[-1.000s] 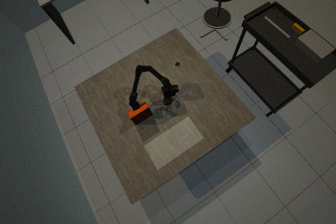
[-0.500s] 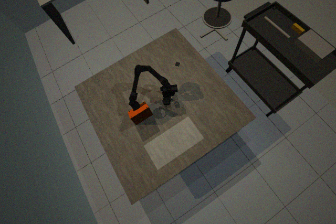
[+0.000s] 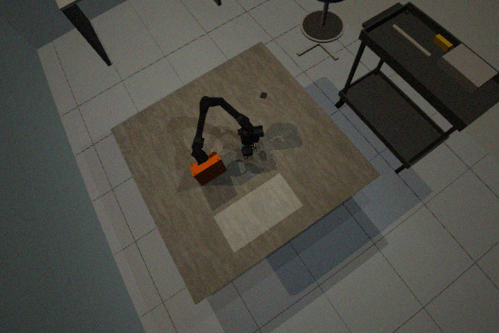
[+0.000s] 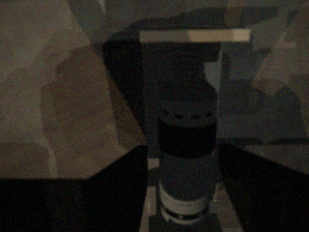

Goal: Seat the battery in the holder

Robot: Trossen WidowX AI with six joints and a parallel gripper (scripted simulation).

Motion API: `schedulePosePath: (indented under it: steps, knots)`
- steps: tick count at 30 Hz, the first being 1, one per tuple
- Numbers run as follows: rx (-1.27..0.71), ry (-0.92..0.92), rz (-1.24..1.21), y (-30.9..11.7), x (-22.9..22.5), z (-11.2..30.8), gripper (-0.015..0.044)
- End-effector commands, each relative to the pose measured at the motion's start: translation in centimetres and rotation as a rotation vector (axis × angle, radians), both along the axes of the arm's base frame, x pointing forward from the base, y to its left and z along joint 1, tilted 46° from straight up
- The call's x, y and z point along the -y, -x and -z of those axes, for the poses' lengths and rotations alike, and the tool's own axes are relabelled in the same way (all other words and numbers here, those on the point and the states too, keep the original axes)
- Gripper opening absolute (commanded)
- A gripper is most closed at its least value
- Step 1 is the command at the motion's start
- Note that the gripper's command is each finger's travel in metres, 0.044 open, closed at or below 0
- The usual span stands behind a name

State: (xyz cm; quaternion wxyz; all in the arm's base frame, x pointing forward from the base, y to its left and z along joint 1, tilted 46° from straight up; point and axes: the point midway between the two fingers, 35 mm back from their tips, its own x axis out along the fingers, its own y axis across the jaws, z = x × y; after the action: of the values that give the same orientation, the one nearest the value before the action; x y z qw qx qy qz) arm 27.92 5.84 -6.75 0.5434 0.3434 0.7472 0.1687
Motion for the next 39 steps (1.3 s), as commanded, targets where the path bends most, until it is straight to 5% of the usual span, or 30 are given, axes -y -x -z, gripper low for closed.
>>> schedulePosePath:
  steps: [1, 8, 18, 39]
  knots:
    - [0.003, 0.0, -0.001, -0.1, 0.4, -0.4, 0.0183]
    - [0.005, 0.001, -0.001, -0.2, 1.1, -0.9, 0.0183]
    - [0.005, 0.004, -0.001, -0.7, 6.4, -6.0, 0.044]
    - [0.005, 0.004, -0.001, -0.9, 6.6, -5.8, 0.044]
